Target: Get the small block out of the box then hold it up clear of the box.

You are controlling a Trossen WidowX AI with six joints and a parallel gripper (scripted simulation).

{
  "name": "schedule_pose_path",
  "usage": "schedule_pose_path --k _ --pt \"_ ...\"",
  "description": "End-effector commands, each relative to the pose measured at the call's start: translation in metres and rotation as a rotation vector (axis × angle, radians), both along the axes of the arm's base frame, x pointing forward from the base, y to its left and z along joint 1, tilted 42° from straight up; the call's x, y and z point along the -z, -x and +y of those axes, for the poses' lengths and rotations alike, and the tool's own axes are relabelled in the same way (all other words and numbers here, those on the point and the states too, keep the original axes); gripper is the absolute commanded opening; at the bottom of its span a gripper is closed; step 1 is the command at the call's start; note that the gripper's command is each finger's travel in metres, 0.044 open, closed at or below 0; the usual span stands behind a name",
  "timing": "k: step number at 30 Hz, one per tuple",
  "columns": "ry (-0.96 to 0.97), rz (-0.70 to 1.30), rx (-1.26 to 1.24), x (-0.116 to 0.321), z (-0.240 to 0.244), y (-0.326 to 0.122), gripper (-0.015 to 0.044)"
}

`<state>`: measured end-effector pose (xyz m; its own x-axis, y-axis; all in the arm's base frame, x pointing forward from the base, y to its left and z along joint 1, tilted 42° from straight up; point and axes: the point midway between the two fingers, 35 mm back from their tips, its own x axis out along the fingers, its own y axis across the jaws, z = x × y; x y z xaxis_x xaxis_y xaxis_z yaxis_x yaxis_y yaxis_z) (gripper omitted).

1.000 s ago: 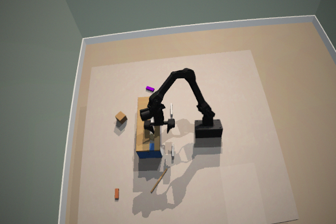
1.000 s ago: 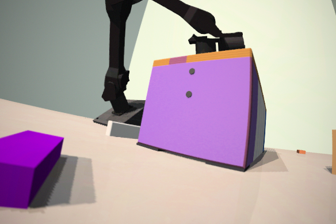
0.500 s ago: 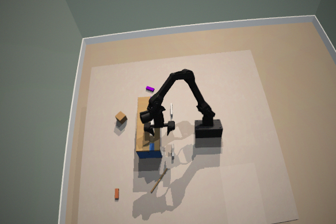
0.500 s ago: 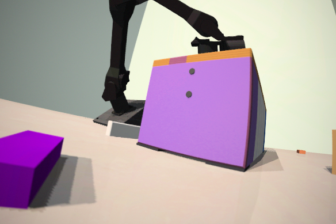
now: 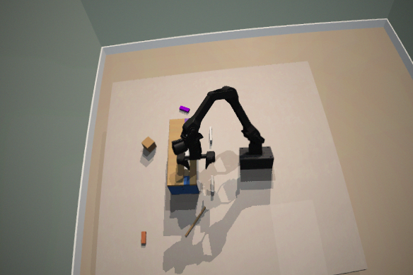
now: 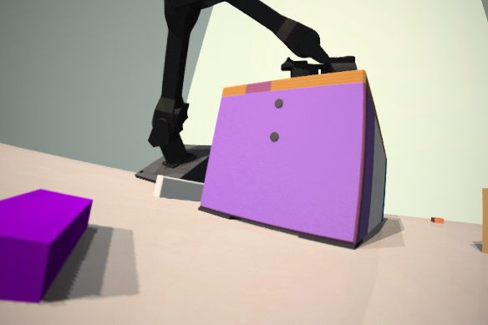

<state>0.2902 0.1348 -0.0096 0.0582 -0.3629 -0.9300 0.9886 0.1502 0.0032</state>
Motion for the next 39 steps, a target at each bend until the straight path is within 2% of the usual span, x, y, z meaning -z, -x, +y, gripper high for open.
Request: schedule_pose_path --k 1,20,28,33,35,37,39 --pt "-0.004 0.001 0.002 0.003 0.004 0.001 0.04" --pt "-0.006 0.001 0.002 0.019 0.022 0.004 0.04" --pt "-0.003 0.002 0.002 -0.032 0.058 0.009 0.04" --pt "-0.009 -0.009 -0.009 -0.033 0.059 0.007 0.04" --pt "0.001 0.012 -0.077 -0.032 0.06 0.008 0.0348" --pt "0.03 0.073 -0.265 -0.03 0.062 0.011 0.0295" --pt "0.065 0.142 -0.47 -0.029 0.064 0.013 0.0285"
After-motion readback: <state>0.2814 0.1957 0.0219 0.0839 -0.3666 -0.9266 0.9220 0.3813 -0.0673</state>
